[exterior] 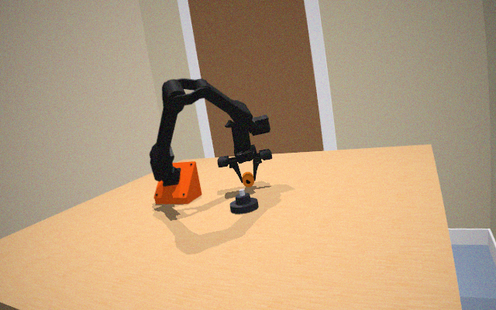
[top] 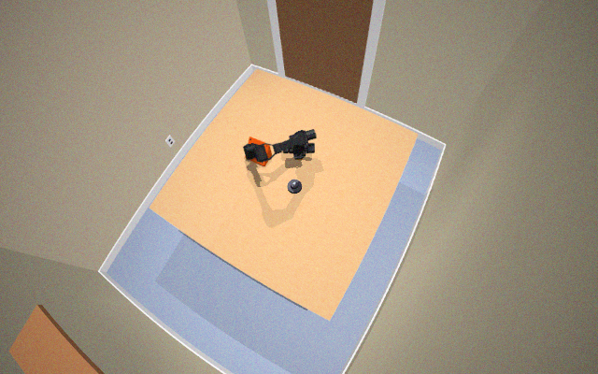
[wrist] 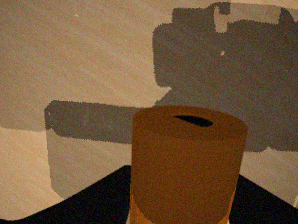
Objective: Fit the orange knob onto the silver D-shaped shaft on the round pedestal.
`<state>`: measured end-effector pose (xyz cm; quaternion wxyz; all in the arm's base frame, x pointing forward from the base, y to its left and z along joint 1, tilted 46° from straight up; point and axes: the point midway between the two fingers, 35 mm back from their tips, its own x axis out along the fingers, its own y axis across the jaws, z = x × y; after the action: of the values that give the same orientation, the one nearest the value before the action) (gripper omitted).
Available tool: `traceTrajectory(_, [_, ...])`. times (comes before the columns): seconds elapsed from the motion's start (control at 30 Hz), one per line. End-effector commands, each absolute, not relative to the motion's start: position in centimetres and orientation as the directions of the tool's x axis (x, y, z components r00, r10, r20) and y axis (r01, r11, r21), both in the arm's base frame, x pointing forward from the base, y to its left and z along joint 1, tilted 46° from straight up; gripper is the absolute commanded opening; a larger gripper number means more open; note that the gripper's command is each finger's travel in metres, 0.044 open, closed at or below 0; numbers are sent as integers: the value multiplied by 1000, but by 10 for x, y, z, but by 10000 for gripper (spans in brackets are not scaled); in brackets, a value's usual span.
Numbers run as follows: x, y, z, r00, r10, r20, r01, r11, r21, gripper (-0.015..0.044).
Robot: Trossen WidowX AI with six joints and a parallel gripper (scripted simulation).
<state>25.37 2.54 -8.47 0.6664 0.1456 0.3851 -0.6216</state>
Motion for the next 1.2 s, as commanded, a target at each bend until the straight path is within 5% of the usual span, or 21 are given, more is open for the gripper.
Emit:
traceTrajectory(0.0, [253, 27, -85, -72, -713, -697, 974, 102, -205, 179])
traceTrajectory(1.17, [253, 26, -85, -72, -714, -697, 823, -438, 363, 179])
